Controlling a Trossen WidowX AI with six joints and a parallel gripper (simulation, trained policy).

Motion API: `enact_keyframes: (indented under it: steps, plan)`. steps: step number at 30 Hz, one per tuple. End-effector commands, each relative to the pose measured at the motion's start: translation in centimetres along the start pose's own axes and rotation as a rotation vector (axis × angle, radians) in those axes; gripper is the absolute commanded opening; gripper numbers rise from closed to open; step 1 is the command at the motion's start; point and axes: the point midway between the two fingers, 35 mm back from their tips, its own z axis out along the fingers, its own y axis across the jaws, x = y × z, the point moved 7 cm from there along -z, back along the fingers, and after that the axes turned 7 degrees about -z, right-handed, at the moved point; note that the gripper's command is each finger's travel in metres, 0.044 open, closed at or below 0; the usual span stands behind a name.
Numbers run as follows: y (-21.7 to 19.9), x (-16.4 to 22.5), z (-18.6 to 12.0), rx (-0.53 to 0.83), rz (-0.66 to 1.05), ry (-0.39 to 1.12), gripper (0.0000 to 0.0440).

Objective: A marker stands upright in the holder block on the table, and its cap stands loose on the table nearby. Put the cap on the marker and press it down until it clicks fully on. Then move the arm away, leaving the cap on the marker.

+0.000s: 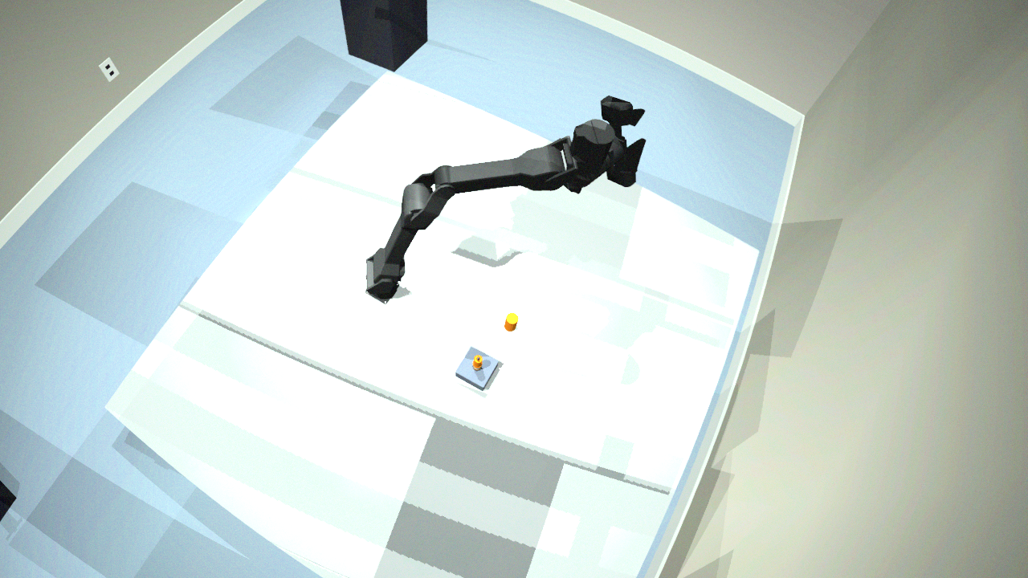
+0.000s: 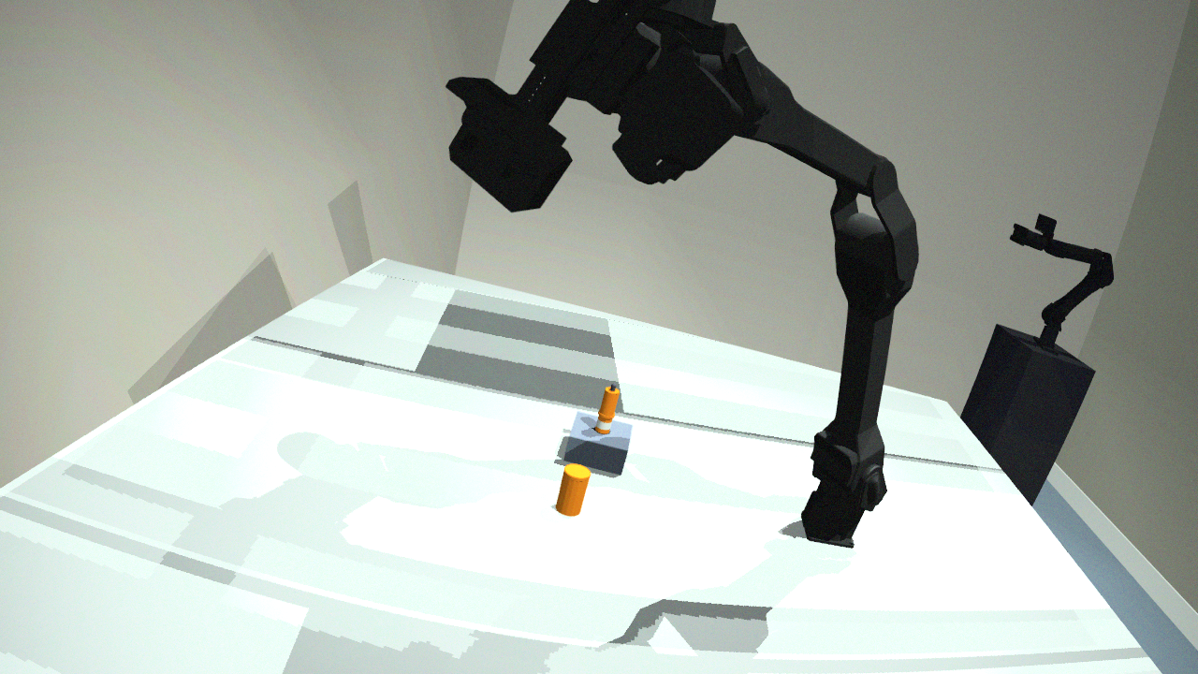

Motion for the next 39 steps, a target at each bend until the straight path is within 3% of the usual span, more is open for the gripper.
enact_keyframes:
  steps: [1, 39]
  plan:
    - [0.8, -0.1, -0.5, -0.041, 0.018, -0.014, 0.0332]
    - [6.3, -0.5, -8.1, -0.441, 0.202, -0.08, 0.0328]
